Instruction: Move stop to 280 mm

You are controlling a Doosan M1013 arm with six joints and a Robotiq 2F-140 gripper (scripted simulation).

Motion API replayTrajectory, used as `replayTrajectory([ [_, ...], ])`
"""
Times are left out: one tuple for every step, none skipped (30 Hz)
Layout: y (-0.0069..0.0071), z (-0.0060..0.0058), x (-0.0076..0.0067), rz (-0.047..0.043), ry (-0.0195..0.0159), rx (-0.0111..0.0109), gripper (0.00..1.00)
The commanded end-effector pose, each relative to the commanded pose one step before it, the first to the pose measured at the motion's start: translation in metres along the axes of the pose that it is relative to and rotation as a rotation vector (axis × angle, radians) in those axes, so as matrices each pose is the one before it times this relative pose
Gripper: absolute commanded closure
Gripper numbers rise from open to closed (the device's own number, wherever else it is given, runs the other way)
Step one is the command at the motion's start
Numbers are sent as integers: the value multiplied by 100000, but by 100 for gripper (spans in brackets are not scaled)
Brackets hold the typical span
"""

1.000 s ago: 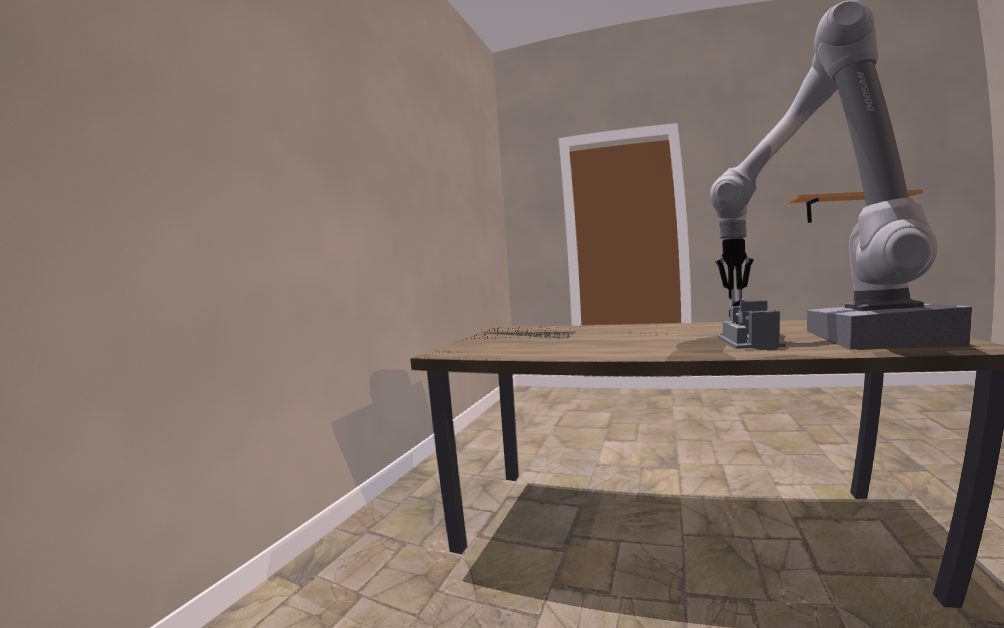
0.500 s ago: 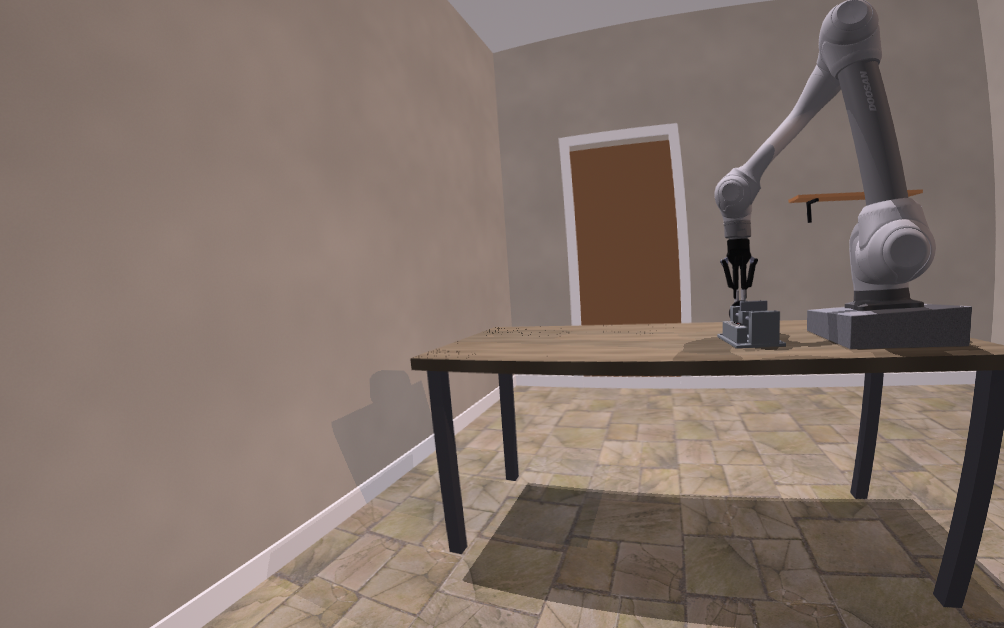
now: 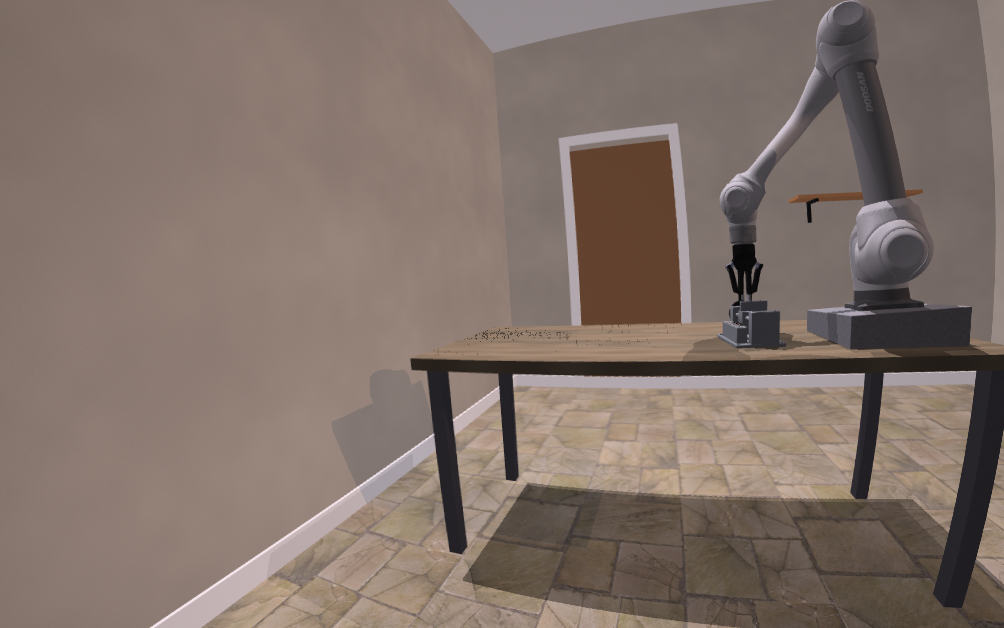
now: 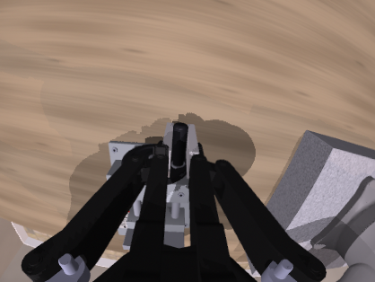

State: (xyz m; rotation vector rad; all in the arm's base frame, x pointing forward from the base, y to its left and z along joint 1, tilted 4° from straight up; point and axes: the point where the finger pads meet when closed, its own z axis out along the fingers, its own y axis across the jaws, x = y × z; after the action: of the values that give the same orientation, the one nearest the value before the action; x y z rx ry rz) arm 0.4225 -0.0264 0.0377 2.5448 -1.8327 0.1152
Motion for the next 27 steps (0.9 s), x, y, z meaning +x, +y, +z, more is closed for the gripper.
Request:
replayTrajectory([
  [116, 494, -5, 39, -23, 55, 96],
  [15, 151, 0, 0, 0, 0, 96],
  [15, 152, 0, 0, 0, 0, 96],
  [-1, 140, 0, 0, 0, 0, 96],
  [-10, 134, 0, 0, 0, 0, 96],
  [-10, 136, 0, 0, 0, 0, 96],
  [-10, 136, 0, 0, 0, 0, 96],
  [-32, 122, 0, 0, 0, 0, 96],
  [-32, 123, 0, 0, 0, 0, 96],
  [-32, 124, 0, 0, 0, 0, 96],
  [-35, 123, 0, 0, 0, 0, 96],
  [-51, 112, 0, 0, 0, 0, 96],
  [-51, 113, 0, 0, 0, 0, 96],
  [0, 0, 0, 0, 0, 0, 96],
  [0, 0, 0, 0, 0, 0, 96],
  [-52, 114, 0, 0, 0, 0, 96],
  [-56, 112, 0, 0, 0, 0, 96],
  [-71, 103, 0, 0, 0, 0, 96],
  [-71, 104, 0, 0, 0, 0, 96],
  [-72, 105, 0, 0, 0, 0, 96],
  [-79, 101, 0, 0, 0, 0, 96],
  [-92, 94, 0, 0, 0, 0, 96],
  [-92, 95, 0, 0, 0, 0, 96],
  [-93, 96, 0, 0, 0, 0, 96],
  [-107, 87, 0, 0, 0, 0, 96],
  [-116, 83, 0, 0, 0, 0, 96],
  [-116, 84, 0, 0, 0, 0, 96],
])
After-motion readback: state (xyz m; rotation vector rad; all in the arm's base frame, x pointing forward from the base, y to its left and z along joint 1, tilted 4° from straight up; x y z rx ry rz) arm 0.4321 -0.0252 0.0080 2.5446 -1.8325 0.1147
